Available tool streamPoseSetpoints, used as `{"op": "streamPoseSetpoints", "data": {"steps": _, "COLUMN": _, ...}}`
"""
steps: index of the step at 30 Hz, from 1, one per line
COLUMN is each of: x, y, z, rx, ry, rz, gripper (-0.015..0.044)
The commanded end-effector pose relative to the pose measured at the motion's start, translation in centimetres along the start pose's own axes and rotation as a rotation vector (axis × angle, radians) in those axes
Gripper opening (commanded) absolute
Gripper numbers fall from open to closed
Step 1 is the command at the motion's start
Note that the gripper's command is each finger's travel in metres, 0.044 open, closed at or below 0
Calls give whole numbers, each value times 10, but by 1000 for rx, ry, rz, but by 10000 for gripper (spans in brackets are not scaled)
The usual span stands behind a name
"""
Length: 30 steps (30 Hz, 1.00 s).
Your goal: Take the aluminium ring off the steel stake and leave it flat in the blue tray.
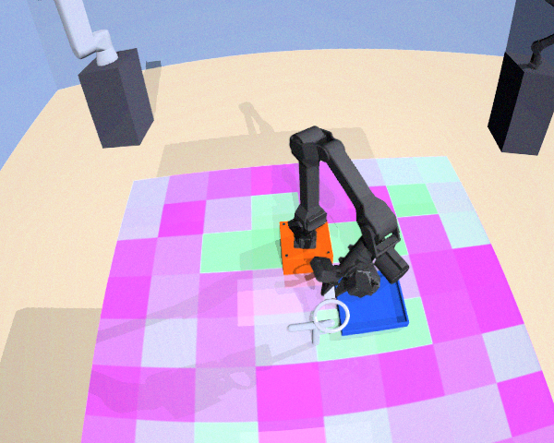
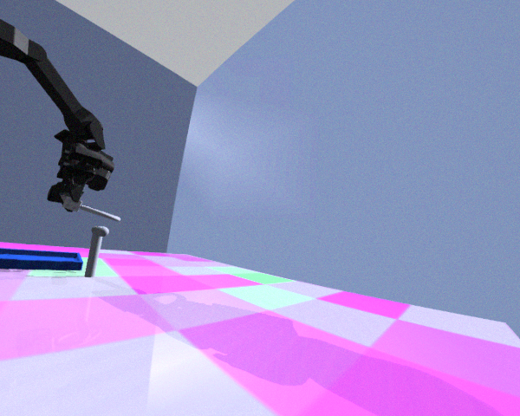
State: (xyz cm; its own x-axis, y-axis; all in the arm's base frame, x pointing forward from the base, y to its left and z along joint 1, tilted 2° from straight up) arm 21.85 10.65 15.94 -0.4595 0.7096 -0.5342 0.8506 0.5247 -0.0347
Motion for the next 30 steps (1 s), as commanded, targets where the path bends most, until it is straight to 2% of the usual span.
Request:
{"op": "streamPoseSetpoints", "data": {"steps": 1, "x": 3, "y": 2, "z": -7, "rx": -8, "ry": -60, "rz": 60, "gripper": 0}}
{"op": "streamPoseSetpoints", "data": {"steps": 8, "x": 8, "y": 5, "z": -16, "rx": -27, "ry": -133, "rz": 133, "gripper": 0}}
{"op": "streamPoseSetpoints", "data": {"steps": 13, "x": 11, "y": 4, "z": -14, "rx": -21, "ry": -112, "rz": 115, "gripper": 0}}
{"op": "streamPoseSetpoints", "data": {"steps": 19, "x": 95, "y": 8, "z": -23, "rx": -34, "ry": -63, "rz": 137, "gripper": 0}}
{"op": "streamPoseSetpoints", "data": {"steps": 25, "x": 186, "y": -16, "z": -22, "rx": -23, "ry": -107, "rz": 131, "gripper": 0}}
{"op": "streamPoseSetpoints", "data": {"steps": 30, "x": 198, "y": -22, "z": -20, "rx": -23, "ry": -119, "rz": 131, "gripper": 0}}
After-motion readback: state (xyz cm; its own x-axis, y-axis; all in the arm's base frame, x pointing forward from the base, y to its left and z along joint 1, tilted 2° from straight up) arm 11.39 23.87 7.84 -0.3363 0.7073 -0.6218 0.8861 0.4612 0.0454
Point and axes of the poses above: the point midway between the two fingers, 35 mm back from their tips, its own z axis out along the fingers, its own x axis across the jaws, y = z × x, the point moved 5 cm from there along -z, back along the fingers, and after that the axes turned 14 degrees about -z, right-handed, at the moved point
